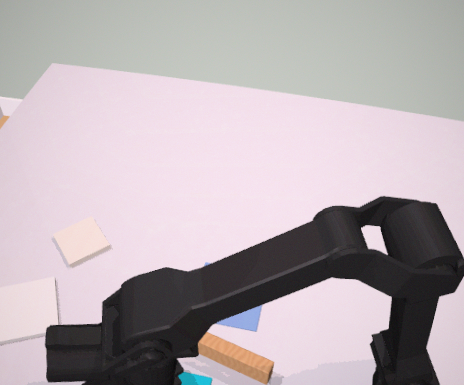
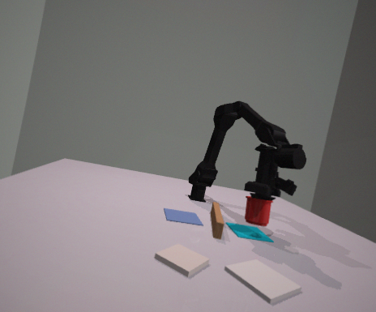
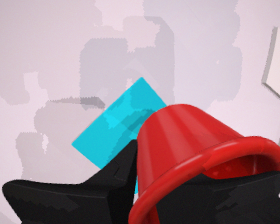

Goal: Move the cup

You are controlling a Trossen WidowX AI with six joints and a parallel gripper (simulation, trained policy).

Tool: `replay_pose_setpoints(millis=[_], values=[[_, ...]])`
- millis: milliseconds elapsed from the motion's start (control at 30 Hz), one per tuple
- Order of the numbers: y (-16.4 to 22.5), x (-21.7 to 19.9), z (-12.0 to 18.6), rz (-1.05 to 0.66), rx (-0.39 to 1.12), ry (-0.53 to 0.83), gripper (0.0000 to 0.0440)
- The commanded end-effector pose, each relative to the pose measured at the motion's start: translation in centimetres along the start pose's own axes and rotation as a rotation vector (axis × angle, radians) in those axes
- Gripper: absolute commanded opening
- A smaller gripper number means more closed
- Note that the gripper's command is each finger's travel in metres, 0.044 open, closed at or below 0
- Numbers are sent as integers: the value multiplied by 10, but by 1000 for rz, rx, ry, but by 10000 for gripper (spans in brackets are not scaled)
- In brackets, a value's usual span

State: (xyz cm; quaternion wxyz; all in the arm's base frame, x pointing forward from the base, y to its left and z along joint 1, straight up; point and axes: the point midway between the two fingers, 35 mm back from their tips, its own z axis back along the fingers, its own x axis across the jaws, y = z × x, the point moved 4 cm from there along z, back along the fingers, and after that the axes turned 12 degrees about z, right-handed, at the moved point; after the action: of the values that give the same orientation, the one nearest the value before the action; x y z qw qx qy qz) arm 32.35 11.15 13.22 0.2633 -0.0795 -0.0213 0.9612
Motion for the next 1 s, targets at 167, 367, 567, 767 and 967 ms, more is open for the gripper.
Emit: replay_pose_setpoints(millis=[167,367,567,767,967], values=[[4,16,-21,-18,27,-3,7],[7,19,-31,-30,29,2,40],[7,17,-29,-51,-4,16,101],[3,13,-16,-60,-66,37,128],[8,17,-5,-61,-93,30,148]])
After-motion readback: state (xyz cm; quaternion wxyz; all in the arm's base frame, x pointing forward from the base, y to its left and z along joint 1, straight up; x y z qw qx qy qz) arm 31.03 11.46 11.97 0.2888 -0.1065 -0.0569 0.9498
